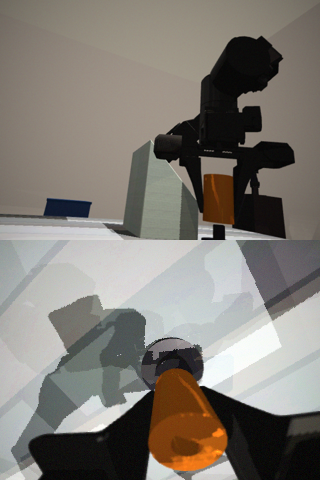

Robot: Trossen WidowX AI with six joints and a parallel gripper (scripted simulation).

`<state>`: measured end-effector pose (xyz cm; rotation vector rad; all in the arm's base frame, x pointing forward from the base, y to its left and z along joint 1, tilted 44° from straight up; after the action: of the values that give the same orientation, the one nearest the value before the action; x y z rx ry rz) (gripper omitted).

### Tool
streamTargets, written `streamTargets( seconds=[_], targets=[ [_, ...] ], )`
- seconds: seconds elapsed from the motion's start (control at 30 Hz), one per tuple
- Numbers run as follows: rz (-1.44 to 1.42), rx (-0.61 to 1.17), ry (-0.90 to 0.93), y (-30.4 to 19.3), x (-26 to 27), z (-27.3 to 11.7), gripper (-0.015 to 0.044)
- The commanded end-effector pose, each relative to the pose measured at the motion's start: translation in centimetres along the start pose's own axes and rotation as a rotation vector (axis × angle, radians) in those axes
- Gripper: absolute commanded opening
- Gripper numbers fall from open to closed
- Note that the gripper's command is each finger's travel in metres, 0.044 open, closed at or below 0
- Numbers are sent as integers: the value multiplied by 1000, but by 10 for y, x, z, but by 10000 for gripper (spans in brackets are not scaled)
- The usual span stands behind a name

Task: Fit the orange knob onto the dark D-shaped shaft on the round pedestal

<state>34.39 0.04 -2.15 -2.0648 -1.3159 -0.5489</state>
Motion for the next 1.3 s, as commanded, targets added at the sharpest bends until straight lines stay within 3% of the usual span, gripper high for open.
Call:
streamTargets(
  seconds=[0.0,1.27],
  targets=[
    [55,-3,0,1,-1,0,0],
    [56,-2,0,-1,-2,0,0]
  ],
)
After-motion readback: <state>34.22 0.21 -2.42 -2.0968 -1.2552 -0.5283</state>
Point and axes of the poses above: the point midway between the two fingers, 35 mm back from their tips, its own z axis out along the fingers, its own x axis across the jaws, y = z × x, the point moved 7 cm from there along -z, back along the fingers, and after that the axes turned 2 degrees about z, right-handed, at the moved point
